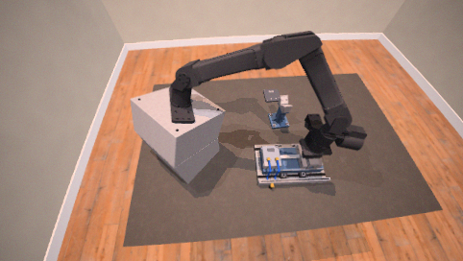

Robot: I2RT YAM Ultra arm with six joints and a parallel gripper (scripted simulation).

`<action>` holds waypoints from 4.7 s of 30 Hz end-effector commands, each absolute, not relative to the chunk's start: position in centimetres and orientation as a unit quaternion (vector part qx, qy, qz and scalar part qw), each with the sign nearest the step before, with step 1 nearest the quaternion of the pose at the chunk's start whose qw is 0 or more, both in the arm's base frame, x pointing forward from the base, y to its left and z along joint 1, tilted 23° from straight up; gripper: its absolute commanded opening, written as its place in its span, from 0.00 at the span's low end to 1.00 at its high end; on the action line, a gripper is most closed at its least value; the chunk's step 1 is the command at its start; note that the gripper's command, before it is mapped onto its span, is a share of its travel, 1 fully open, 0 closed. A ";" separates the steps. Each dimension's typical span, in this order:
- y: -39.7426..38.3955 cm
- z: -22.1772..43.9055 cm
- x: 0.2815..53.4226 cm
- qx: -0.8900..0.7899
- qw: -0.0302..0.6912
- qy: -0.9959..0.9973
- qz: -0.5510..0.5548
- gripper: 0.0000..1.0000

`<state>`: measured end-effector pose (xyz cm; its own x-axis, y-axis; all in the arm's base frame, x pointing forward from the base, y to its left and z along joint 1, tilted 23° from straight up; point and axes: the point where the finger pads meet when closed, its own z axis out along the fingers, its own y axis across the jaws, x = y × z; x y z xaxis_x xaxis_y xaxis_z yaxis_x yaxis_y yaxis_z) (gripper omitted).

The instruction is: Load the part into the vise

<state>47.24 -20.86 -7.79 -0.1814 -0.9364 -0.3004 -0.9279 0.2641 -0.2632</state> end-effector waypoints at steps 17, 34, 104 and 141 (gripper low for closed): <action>-21.3 -7.3 46.6 -0.601 0.205 0.772 -0.012 0.00; -21.5 -7.2 46.9 -0.602 0.206 0.772 -0.015 0.00; -21.7 -7.7 47.2 -0.601 0.205 0.772 -0.011 0.00; -21.4 -8.2 47.9 -0.603 0.207 0.770 -0.019 0.00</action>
<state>47.27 -20.72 -8.27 -0.1819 -0.9358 -0.3019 -0.9285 0.2645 -0.2605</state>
